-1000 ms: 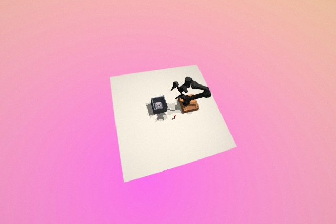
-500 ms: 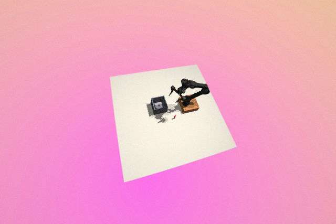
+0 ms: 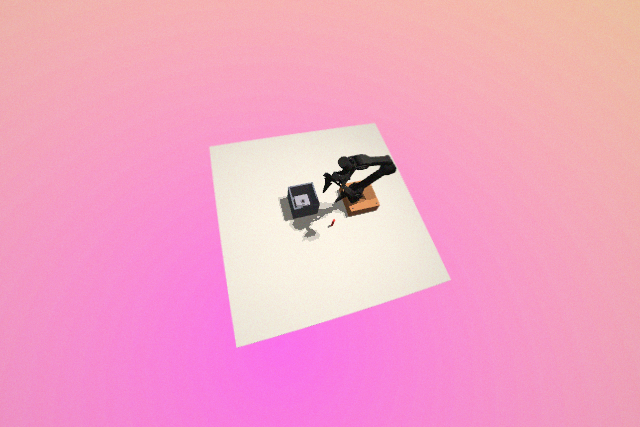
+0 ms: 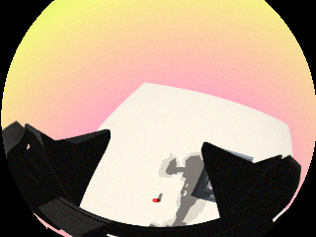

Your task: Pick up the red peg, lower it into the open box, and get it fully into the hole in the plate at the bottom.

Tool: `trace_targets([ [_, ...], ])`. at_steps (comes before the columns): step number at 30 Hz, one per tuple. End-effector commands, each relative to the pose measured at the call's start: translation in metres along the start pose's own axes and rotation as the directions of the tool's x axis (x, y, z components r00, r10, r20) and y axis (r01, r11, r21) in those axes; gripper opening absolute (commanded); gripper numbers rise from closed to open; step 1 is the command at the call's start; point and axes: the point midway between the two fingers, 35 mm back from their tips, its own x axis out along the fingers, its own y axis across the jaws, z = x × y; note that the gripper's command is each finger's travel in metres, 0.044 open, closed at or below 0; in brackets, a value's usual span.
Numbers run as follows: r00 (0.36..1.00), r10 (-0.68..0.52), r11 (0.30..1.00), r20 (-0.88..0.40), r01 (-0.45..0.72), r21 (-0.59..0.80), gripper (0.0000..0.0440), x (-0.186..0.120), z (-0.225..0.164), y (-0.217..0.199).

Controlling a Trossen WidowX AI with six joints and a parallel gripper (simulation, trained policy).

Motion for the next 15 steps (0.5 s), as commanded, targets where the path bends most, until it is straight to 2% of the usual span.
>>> trace_targets([
  [1, 0.998, 0.007, 0.995, -0.057, -0.001, 0.101, 0.0440, 0.005, -0.006, 0.004],
  [8, 0.982, 0.016, 0.955, -0.186, 0.040, 0.294, 0.0440, 0.017, -0.023, 0.008],
  [15, 0.948, 0.017, 0.879, -0.319, 0.138, 0.457, 0.0440, 0.028, -0.043, 0.012],
])
